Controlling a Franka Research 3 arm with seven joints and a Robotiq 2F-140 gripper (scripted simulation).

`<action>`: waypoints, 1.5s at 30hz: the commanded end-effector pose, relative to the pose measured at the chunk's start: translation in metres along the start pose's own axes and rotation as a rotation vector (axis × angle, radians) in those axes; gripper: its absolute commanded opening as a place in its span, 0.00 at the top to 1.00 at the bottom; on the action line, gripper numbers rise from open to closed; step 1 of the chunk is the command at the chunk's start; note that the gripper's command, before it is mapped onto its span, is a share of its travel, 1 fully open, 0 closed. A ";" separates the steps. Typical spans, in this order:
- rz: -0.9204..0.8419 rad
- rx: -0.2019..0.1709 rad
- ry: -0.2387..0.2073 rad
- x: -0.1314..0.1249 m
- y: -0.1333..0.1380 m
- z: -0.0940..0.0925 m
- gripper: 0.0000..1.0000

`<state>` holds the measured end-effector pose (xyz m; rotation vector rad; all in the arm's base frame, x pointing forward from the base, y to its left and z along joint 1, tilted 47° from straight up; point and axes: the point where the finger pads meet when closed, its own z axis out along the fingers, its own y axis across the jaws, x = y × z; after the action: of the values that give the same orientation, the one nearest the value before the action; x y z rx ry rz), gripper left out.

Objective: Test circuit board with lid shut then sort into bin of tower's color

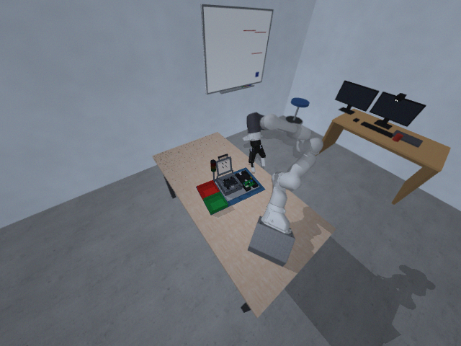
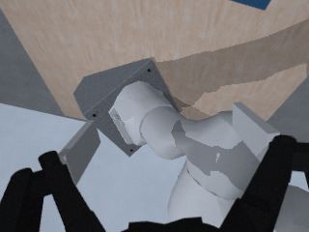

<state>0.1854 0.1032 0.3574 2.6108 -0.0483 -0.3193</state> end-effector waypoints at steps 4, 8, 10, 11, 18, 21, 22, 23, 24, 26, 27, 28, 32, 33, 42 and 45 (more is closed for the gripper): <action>-0.219 -0.055 0.052 0.011 0.014 0.000 0.00; -0.296 -0.085 0.081 0.016 0.020 -0.001 0.00; -0.335 -0.100 0.094 0.019 0.023 -0.002 0.00; -0.355 -0.108 0.101 0.021 0.025 -0.003 0.00; -0.481 -0.163 0.142 0.030 0.034 -0.007 0.00; -0.537 -0.189 0.158 0.035 0.038 -0.009 0.00; -0.557 -0.198 0.164 0.036 0.039 -0.010 0.00; -0.576 -0.208 0.169 0.038 0.040 -0.011 0.00; -0.595 -0.217 0.175 0.039 0.042 -0.012 0.00; -0.632 -0.236 0.185 0.042 0.044 -0.013 0.00; -0.651 -0.245 0.190 0.044 0.046 -0.014 0.00; -0.670 -0.255 0.194 0.045 0.047 -0.015 0.00; -0.745 -0.295 0.212 0.051 0.052 -0.019 0.00; -0.745 -0.295 0.212 0.051 0.052 -0.019 0.00; -0.918 -0.396 0.246 0.065 0.063 -0.031 0.00; -0.971 -0.430 0.255 0.070 0.066 -0.035 0.00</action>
<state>0.2576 0.0634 0.3986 2.1502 1.1013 -0.2134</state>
